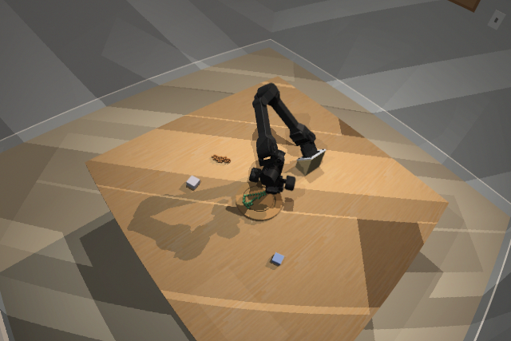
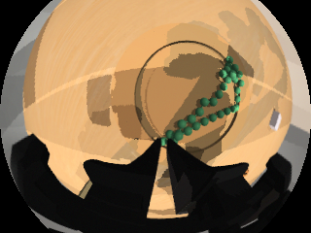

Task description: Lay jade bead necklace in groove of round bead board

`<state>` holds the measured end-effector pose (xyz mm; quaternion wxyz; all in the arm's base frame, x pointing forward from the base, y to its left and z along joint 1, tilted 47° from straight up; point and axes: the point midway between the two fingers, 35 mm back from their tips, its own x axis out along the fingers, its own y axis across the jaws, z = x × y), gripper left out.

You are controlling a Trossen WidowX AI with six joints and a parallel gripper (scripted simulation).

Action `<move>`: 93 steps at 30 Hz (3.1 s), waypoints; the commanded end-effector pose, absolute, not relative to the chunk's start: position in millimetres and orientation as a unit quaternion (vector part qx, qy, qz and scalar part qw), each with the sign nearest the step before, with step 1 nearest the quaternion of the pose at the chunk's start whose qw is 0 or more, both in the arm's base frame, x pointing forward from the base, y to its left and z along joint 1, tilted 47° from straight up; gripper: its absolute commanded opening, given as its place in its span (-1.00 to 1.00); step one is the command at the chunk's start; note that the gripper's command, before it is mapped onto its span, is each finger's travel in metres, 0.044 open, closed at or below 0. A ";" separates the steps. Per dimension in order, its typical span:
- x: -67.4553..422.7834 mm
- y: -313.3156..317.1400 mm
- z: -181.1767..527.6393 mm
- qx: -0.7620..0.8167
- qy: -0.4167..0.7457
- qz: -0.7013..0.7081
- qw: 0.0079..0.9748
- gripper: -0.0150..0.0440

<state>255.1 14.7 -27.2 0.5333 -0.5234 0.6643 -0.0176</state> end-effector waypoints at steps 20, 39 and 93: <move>254.3 14.4 -28.1 -0.525 0.664 -0.016 0.532 0.04; 248.5 23.8 -16.9 -0.528 0.666 -0.018 0.527 1.00; 349.5 40.7 -6.5 -0.377 0.638 -0.187 0.645 -0.08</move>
